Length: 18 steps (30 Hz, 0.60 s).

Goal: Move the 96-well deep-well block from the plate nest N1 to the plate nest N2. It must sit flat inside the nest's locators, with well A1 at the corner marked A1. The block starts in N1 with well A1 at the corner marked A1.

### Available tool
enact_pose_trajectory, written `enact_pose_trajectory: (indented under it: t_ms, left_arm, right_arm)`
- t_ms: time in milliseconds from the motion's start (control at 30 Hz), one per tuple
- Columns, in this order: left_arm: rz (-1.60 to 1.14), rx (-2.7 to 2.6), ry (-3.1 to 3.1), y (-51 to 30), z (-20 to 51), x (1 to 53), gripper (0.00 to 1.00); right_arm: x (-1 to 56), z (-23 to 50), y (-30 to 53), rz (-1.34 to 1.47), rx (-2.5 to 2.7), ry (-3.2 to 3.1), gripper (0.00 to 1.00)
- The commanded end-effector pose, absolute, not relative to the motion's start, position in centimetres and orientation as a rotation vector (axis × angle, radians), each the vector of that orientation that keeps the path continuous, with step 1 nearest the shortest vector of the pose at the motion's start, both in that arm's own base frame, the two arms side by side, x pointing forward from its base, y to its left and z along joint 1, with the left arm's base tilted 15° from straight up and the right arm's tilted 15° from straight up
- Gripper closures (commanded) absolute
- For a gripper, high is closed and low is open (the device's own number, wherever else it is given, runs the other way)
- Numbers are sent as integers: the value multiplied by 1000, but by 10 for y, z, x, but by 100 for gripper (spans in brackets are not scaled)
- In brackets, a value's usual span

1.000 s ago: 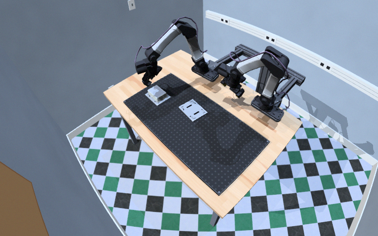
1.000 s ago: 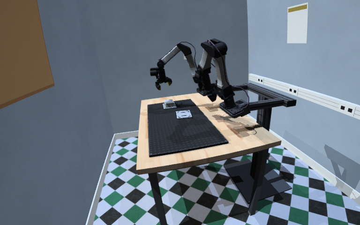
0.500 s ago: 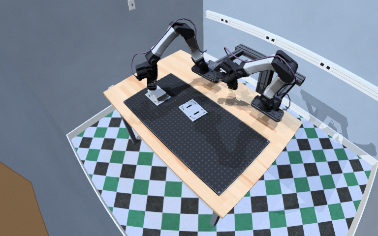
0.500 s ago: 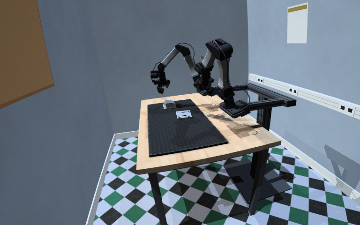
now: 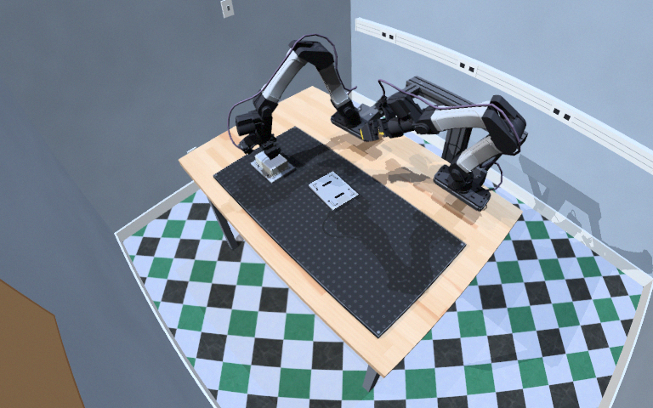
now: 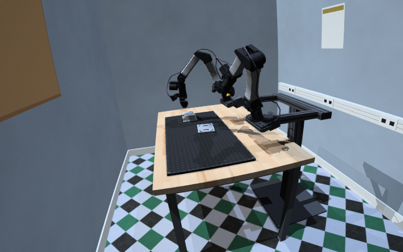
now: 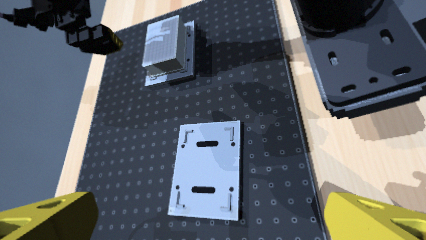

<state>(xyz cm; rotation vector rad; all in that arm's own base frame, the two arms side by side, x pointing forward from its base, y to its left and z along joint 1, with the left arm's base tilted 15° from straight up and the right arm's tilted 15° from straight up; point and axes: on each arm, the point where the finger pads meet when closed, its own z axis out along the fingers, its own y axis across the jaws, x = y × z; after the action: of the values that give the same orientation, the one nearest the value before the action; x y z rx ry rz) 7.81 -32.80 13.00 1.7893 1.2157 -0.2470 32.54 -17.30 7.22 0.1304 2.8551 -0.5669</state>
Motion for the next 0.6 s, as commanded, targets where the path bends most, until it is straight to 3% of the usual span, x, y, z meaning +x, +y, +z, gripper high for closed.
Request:
enact_pose_trajectory:
  t_ms: [0, 567]
  left_arm:
    - [-357, 1514, 1342, -335, 159, 83, 0]
    - [-583, 1171, 1462, -331, 199, 87, 0]
  right_arm:
    - [331, 60, -177, -575, -253, 2856, 0]
    - [338, 32, -178, -656, -1326, 2628, 0]
